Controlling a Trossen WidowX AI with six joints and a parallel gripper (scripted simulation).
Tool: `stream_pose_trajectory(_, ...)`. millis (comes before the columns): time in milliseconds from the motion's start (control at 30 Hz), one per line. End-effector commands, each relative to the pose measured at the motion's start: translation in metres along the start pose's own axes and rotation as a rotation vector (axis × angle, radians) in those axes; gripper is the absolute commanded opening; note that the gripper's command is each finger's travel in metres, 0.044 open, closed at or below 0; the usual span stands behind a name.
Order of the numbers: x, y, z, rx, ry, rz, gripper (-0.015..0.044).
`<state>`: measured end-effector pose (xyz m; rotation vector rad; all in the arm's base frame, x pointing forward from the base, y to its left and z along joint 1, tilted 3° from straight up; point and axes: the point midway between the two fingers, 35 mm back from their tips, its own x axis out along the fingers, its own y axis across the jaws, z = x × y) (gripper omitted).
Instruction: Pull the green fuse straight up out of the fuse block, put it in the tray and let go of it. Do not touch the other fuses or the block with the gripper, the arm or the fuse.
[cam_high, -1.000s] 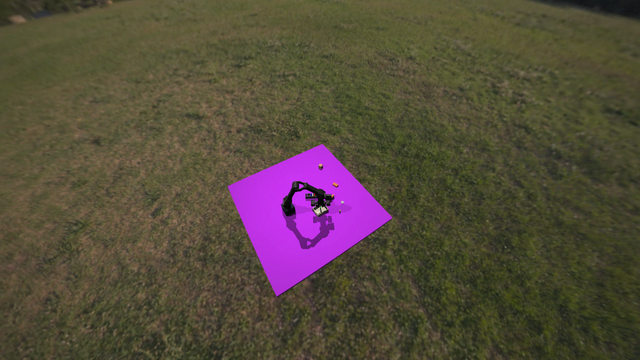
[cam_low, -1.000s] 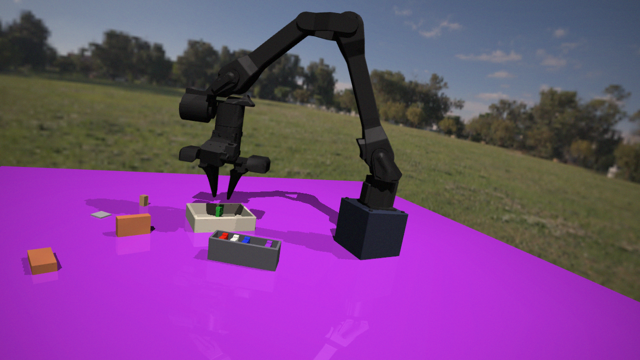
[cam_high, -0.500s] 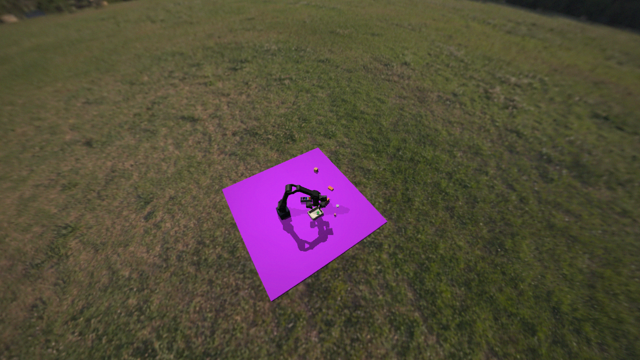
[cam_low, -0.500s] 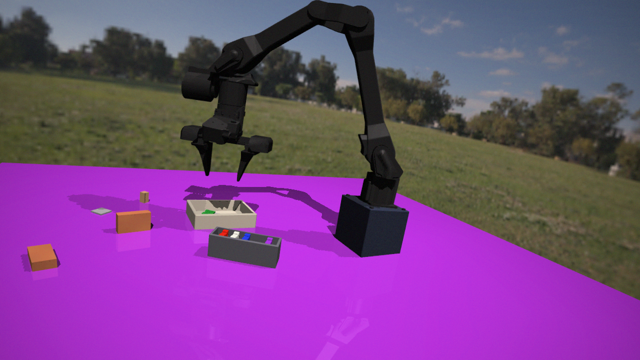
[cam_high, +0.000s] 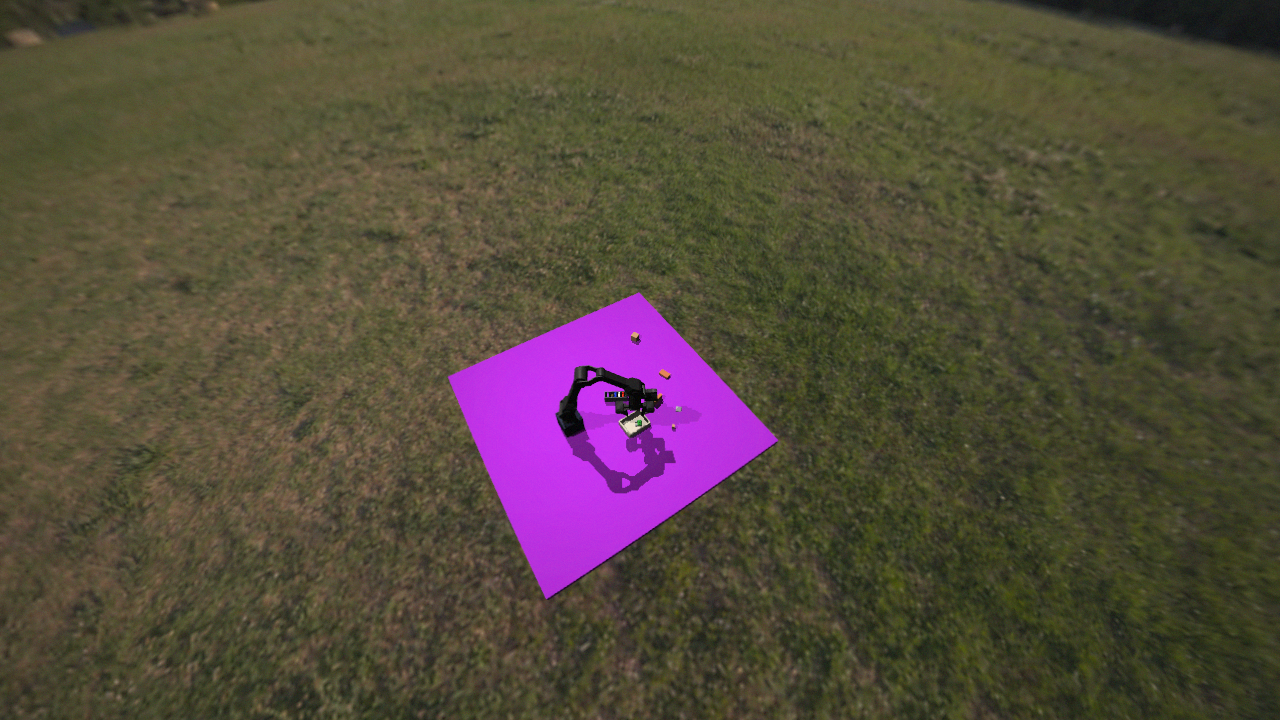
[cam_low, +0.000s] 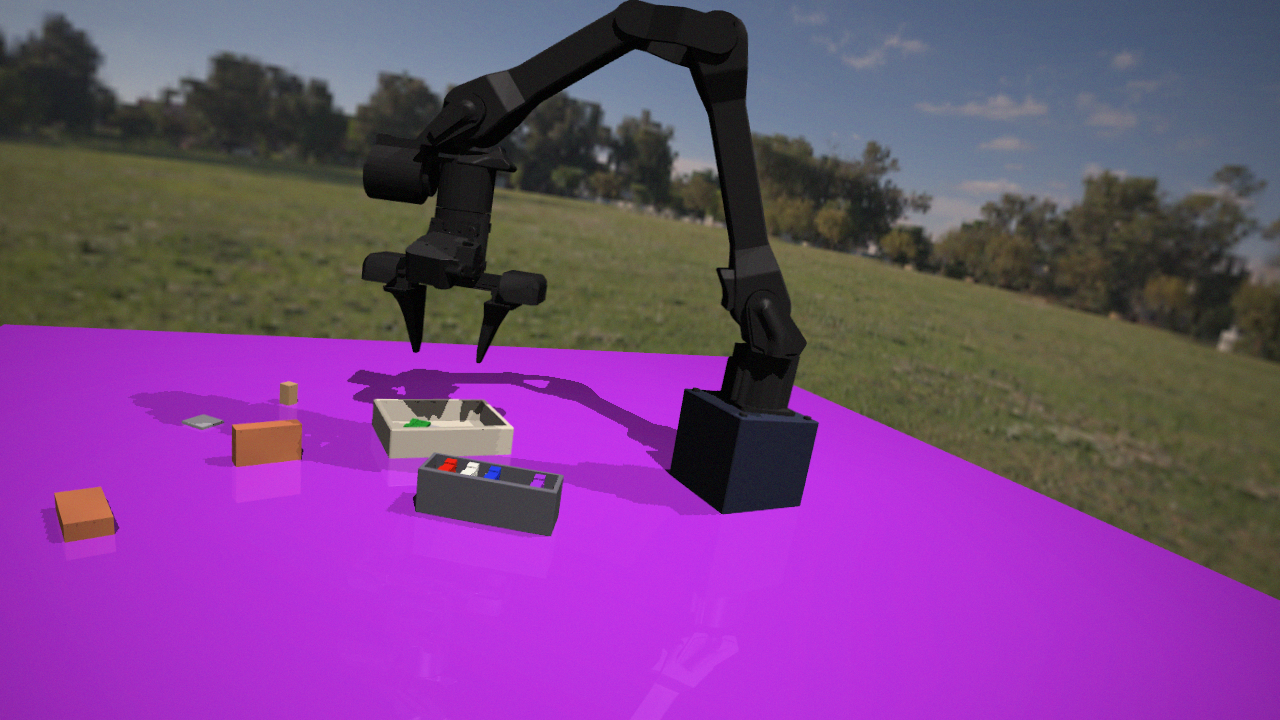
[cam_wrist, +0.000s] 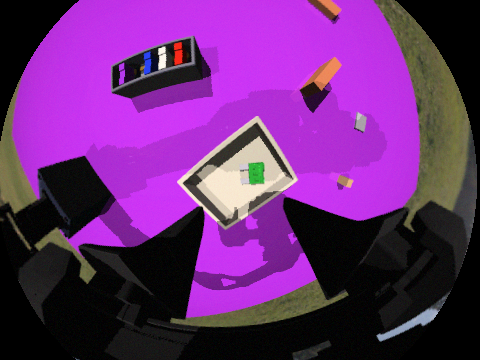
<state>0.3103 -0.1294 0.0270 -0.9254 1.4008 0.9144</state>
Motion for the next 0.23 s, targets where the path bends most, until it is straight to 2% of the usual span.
stream_pose_trajectory(0, 0.0001, 0.0, 0.0, 0.0, 0.0, 0.0, 0.033)
stream_pose_trajectory(200, 0.0001, 0.0, 0.0, 0.0, 0.0, 0.0, 0.033)
